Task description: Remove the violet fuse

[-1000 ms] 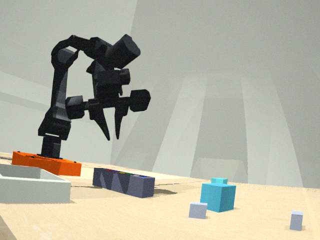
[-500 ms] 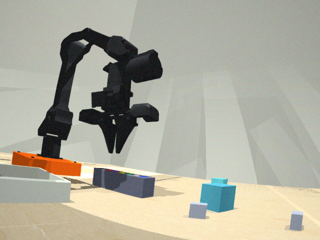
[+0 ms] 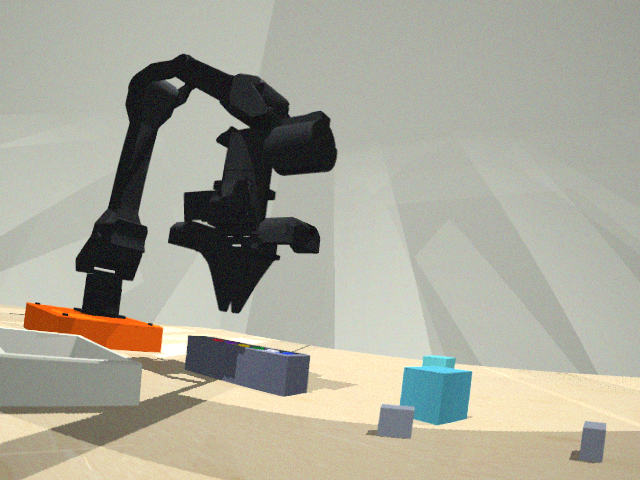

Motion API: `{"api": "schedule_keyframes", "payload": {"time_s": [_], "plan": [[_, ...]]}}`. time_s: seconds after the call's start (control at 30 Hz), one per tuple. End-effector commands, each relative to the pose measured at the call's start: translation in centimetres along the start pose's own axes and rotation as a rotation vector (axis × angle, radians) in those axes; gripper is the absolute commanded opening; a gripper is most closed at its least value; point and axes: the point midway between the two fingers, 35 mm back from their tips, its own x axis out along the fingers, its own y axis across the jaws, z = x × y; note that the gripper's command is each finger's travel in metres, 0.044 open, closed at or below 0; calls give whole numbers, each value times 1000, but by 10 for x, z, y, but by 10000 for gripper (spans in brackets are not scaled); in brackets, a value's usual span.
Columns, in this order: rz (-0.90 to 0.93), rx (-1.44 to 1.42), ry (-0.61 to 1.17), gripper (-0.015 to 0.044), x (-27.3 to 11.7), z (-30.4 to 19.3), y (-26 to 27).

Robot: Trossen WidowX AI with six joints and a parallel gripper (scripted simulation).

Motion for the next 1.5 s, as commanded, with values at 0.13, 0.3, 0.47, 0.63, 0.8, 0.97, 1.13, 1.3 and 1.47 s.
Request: {"api": "schedule_keyframes", "payload": {"time_s": [0.13, 0.3, 0.47, 0.63, 0.8, 0.97, 1.13, 1.3, 1.47], "plan": [[-2, 8, -5, 74, 8, 0, 0], [-2, 8, -5, 74, 13, 0, 0], [-2, 8, -5, 74, 18, 0, 0], [-2, 8, -5, 74, 23, 0, -1], [-2, 8, -5, 74, 27, 0, -1], [-2, 8, -5, 74, 30, 0, -1], [-2, 8, -5, 74, 30, 0, -1], [-2, 8, -5, 74, 30, 0, -1], [-2, 8, -5, 74, 33, 0, -1]]}}
